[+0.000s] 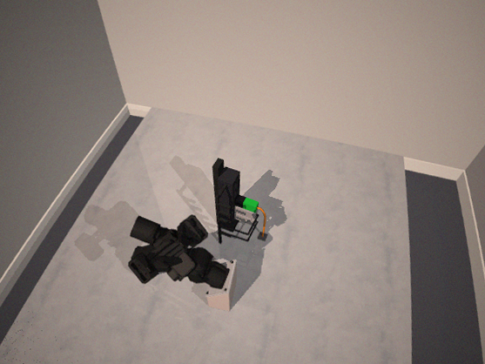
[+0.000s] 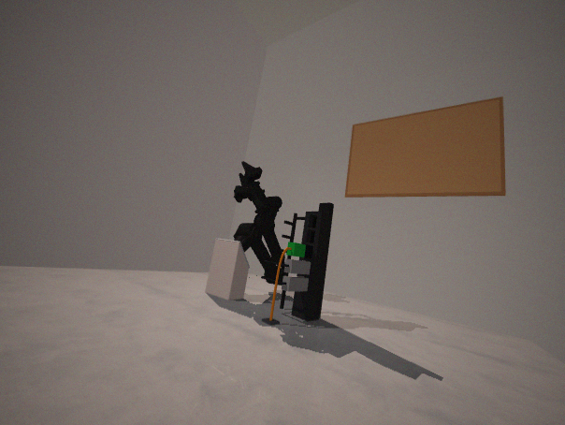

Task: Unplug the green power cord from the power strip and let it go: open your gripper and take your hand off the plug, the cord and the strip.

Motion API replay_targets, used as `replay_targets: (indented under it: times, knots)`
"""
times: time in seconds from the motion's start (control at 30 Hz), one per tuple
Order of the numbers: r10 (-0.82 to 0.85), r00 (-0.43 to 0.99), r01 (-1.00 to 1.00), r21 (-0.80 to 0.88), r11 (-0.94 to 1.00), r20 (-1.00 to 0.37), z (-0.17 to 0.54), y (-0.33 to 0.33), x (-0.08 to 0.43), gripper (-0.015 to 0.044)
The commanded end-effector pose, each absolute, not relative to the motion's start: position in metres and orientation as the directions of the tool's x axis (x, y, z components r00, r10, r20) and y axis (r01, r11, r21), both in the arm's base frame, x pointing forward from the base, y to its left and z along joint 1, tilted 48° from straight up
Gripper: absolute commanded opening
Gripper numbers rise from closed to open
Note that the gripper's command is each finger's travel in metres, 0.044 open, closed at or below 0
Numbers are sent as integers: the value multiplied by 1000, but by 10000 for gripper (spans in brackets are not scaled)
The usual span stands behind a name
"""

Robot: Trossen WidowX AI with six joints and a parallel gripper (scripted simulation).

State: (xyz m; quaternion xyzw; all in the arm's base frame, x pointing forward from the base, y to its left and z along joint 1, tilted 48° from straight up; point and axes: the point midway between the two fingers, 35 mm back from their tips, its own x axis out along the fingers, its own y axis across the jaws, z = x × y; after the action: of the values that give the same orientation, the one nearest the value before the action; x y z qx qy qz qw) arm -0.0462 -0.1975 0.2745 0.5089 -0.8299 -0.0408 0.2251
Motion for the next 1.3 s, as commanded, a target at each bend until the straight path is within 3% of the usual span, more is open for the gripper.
replay_targets:
  times: [0.0,0.27,0.47,0.7,0.97,1.27]
  knots:
    - [-869,-373,-826,310,471,325,274,-199,-45,374]
    - [-998,-32,-650,759,-19,-53,239,-256,30,164]
    - [-893,207,-287,848,-446,-399,193,-274,97,160]
    - [-564,356,250,657,-711,-745,132,-258,169,160]
    - [-46,302,755,269,-598,-952,68,-203,228,160]
    - [465,43,986,-38,-162,-885,15,-116,267,160]
